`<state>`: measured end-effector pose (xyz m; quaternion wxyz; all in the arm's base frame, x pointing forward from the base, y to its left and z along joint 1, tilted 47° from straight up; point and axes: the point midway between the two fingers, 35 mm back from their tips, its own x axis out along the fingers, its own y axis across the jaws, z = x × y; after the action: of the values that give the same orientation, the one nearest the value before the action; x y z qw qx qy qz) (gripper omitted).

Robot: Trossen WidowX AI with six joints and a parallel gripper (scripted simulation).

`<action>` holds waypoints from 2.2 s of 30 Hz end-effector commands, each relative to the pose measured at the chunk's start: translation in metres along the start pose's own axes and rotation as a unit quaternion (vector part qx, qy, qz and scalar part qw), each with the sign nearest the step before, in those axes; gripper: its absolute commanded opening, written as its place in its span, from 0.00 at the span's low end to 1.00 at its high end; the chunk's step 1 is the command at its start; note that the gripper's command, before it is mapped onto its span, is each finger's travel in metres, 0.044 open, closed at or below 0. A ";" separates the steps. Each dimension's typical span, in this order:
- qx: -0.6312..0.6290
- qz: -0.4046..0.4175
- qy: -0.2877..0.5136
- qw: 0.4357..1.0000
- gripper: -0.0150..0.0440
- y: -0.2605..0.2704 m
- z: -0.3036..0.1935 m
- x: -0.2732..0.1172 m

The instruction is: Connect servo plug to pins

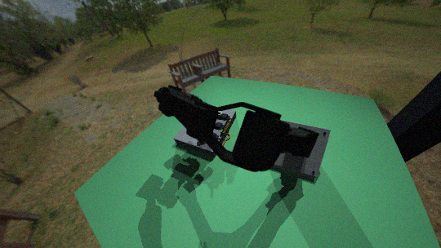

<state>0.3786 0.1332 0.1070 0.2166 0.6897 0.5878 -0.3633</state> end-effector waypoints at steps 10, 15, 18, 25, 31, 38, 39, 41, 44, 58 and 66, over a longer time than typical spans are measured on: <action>0.197 -0.092 0.000 0.976 0.45 -0.006 0.004 0.025; 0.236 -0.109 -0.002 0.966 0.45 -0.007 0.004 0.029; 0.235 -0.109 -0.002 0.966 0.45 -0.007 0.004 0.031; 0.235 -0.110 -0.002 0.966 0.45 -0.012 0.003 0.054; 0.235 -0.110 -0.002 0.966 0.45 -0.013 0.003 0.057; 0.235 -0.110 -0.002 0.966 0.45 -0.015 0.002 0.067; 0.235 -0.110 -0.002 0.966 0.45 -0.016 0.002 0.068; 0.235 -0.110 -0.002 0.966 0.40 -0.016 0.002 0.068; 0.235 -0.110 -0.002 0.966 0.30 -0.016 0.002 0.068; 0.236 -0.109 -0.003 0.966 0.25 -0.005 0.004 0.026; 0.243 -0.109 -0.004 0.964 0.25 -0.004 0.009 0.010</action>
<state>0.3748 0.1373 0.0929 0.0042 0.6531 0.5538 -0.5164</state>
